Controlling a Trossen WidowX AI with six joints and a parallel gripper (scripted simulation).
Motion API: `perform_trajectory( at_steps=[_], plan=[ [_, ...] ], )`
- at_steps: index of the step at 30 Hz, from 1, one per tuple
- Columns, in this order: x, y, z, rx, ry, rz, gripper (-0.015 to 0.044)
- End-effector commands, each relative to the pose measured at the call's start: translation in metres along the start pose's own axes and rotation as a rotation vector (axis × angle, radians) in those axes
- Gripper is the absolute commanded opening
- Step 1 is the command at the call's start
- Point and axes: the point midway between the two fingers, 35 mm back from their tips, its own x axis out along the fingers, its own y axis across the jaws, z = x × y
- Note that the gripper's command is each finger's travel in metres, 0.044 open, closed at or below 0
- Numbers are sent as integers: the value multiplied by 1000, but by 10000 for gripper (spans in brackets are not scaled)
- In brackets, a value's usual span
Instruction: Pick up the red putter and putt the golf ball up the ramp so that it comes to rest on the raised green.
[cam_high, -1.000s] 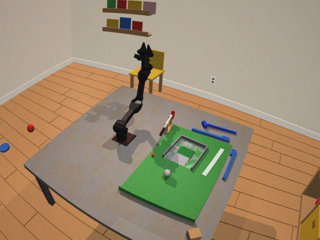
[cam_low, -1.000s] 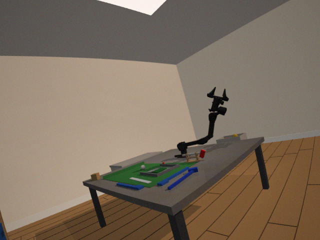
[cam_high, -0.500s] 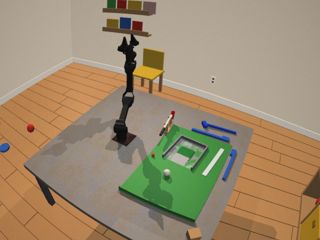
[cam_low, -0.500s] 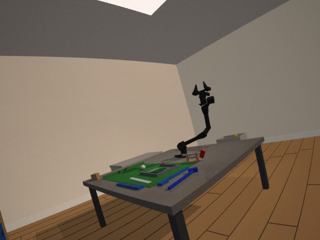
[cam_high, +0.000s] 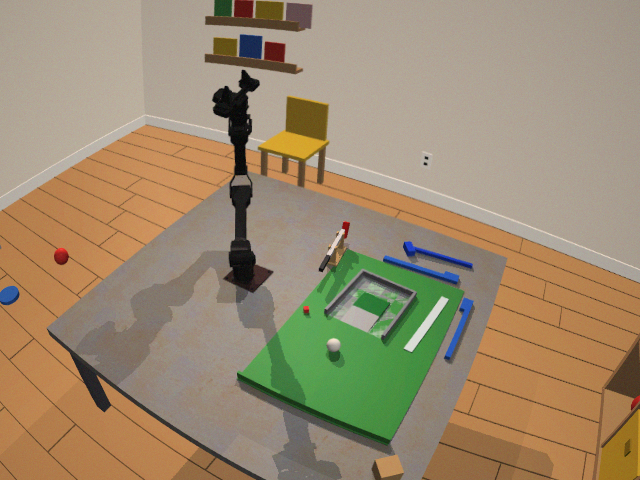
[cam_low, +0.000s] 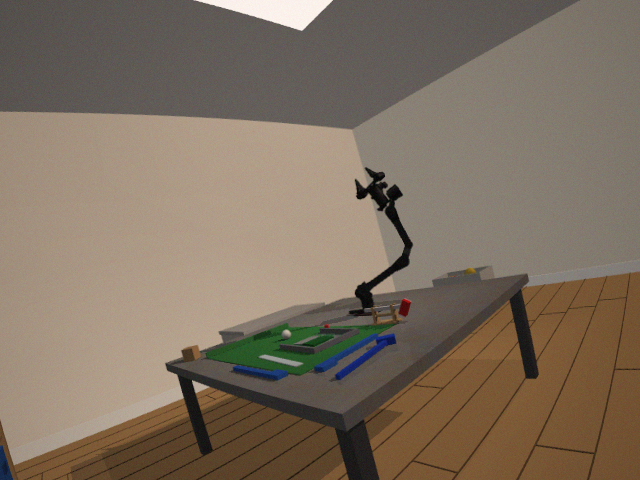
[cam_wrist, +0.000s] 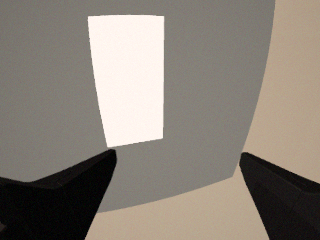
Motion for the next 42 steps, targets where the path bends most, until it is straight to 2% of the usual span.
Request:
perform_trajectory(
  at_steps=[1,11,16,21,26,30,37,42],
  plan=[
    [25,-55,-36,-61,159,-103,440],
    [42,-156,-152,-248,624,-194,440],
    [26,-191,-225,-361,902,-148,440],
    [-7,-211,-297,-454,1183,-29,440],
    [-58,-216,-362,-529,1455,167,440],
    [-109,-211,-404,-568,1650,387,440],
    [-192,-196,-444,-600,1878,781,440],
    [-271,-178,-457,-590,2026,1207,440]
  ],
)
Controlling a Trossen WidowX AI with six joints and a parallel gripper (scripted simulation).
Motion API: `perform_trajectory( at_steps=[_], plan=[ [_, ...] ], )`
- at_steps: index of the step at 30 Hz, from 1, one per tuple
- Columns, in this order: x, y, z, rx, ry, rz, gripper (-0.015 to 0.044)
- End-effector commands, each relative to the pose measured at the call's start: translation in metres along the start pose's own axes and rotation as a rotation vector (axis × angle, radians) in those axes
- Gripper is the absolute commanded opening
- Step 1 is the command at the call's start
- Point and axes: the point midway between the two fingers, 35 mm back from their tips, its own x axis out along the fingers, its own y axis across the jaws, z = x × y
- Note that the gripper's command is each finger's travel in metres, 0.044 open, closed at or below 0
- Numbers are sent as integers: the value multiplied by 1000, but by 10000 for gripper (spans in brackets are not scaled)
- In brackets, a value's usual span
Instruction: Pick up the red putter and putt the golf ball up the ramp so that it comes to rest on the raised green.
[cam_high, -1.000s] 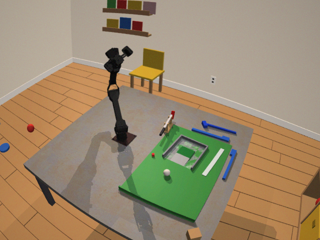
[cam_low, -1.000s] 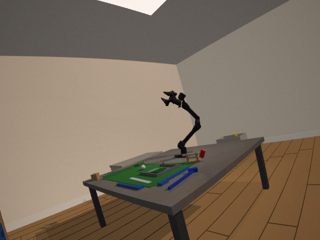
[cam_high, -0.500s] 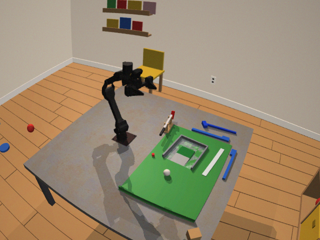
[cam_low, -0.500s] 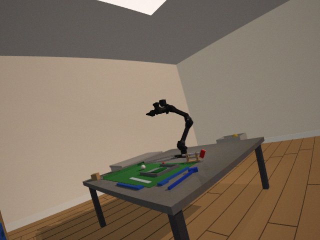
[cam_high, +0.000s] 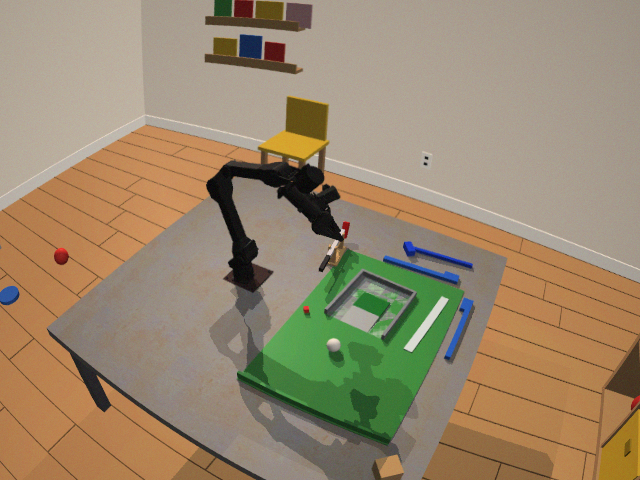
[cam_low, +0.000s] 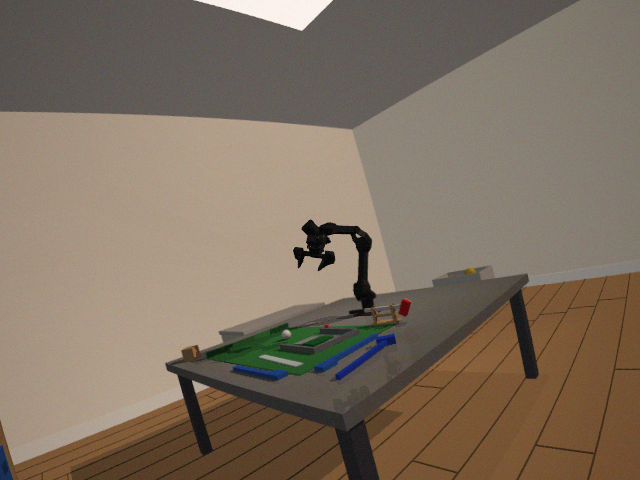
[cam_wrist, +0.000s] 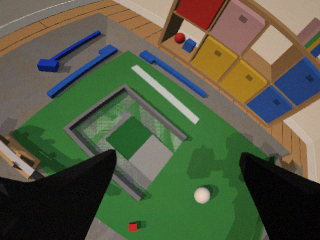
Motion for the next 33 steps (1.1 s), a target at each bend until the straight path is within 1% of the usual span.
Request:
perform_trajectory(
  at_steps=[1,7,10,11,22,28,33],
  plan=[
    [40,60,-23,-243,119,253,440],
    [67,145,-62,-599,232,619,440],
    [70,187,-87,-795,273,834,440],
    [69,195,-91,-829,278,874,440],
    [73,196,-92,-842,280,888,440],
    [87,203,-106,-842,280,888,440],
    [89,204,-108,-842,280,888,440]
  ],
)
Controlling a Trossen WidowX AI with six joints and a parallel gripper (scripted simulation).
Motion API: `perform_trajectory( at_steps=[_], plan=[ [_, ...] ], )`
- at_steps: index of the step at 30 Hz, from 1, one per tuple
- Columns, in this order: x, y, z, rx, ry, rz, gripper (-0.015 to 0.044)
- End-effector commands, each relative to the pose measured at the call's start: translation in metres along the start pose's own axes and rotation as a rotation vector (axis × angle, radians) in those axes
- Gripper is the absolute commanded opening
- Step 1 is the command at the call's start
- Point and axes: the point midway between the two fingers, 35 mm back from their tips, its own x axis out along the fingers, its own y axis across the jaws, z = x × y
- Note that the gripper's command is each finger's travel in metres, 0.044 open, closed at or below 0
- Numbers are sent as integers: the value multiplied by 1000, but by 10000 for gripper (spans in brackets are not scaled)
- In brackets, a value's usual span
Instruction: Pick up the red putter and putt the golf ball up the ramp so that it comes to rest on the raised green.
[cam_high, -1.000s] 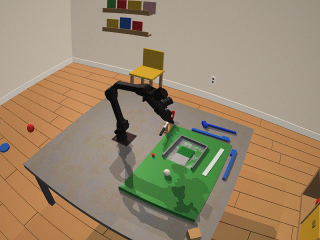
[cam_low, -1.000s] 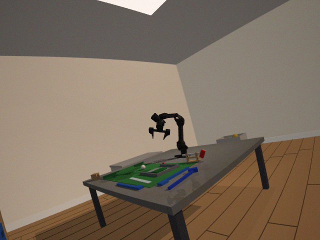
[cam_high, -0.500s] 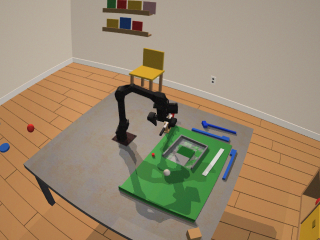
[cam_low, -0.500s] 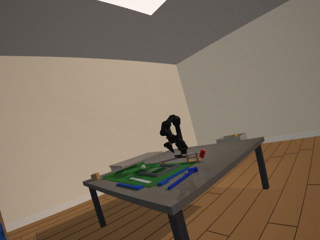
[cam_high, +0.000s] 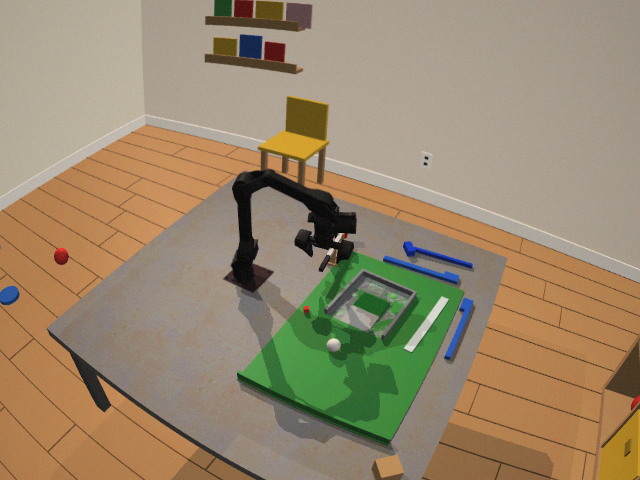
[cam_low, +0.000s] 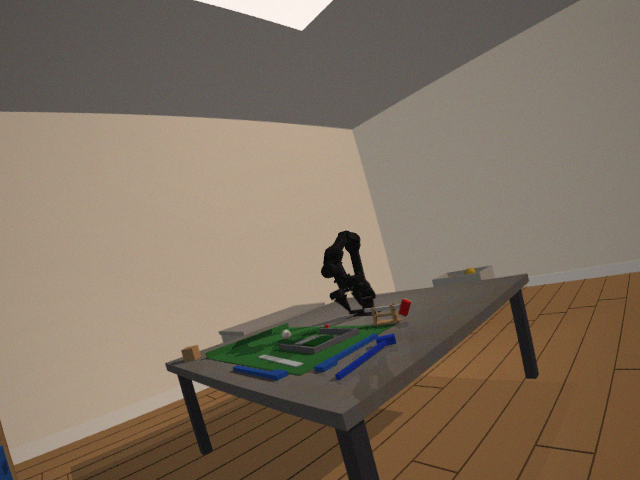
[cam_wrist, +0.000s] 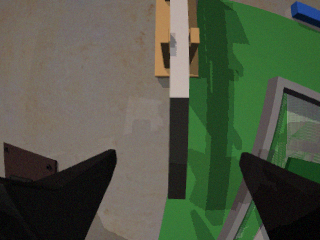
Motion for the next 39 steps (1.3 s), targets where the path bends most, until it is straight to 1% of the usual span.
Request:
perform_trajectory(
  at_steps=[1,6,13,30,39],
  plan=[
    [7,0,-1,-6,-5,0,440],
    [25,0,-6,-6,-5,0,440],
    [27,0,-6,-6,-5,0,440],
    [49,0,-12,-6,-5,0,440],
    [45,-1,-12,-3,-1,-3,204]
  ],
)
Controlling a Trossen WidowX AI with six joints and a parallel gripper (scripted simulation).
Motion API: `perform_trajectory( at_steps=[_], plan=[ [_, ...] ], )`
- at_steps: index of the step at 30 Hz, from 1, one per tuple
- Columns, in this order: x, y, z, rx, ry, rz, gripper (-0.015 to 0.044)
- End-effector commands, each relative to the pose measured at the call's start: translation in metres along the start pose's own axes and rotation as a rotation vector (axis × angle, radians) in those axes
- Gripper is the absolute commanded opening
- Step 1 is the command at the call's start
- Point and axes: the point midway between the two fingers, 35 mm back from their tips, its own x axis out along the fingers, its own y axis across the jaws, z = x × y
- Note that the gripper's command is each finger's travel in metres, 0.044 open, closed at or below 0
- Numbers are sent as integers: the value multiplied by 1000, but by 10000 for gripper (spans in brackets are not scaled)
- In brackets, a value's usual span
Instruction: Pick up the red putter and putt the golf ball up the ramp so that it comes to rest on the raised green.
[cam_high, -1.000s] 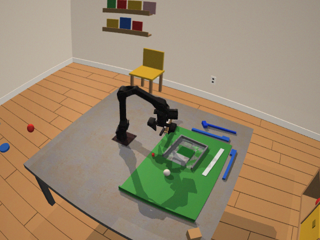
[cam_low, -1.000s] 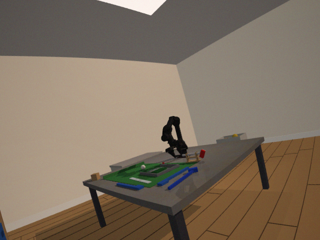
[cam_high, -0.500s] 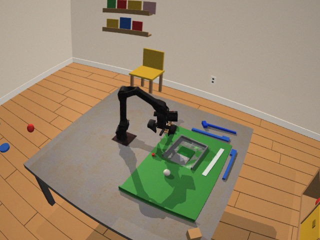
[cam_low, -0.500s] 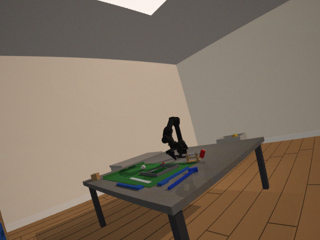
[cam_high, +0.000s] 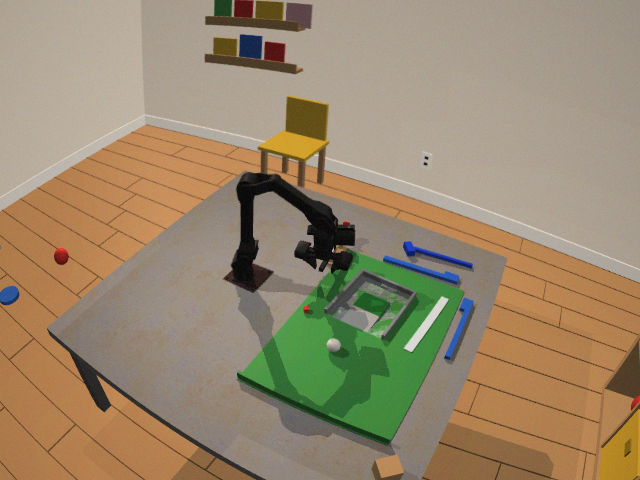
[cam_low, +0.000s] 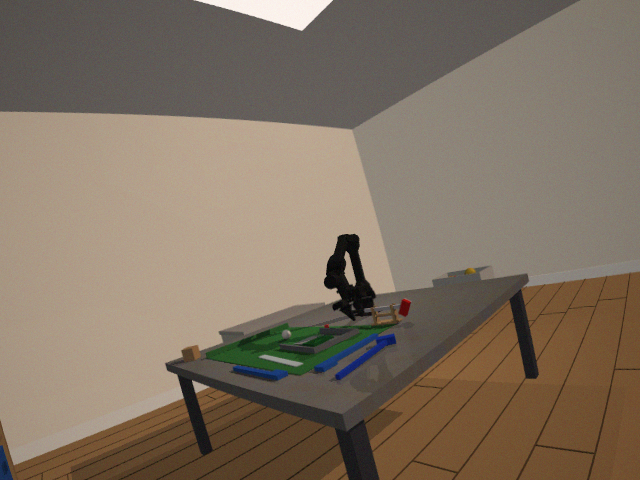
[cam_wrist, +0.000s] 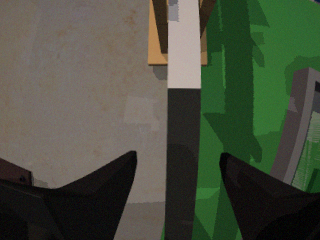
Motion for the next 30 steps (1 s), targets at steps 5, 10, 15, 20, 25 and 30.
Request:
perform_trajectory(
  at_steps=[5,10,15,20,25,30],
  plan=[
    [-1,0,0,0,0,-1,72],
    [-1,0,0,0,0,-1,0],
    [-3,-1,1,0,0,-1,0],
    [-21,-4,6,0,0,-1,0],
    [-45,-5,13,0,0,-1,0],
    [-70,-4,19,0,0,-1,0]
  ],
)
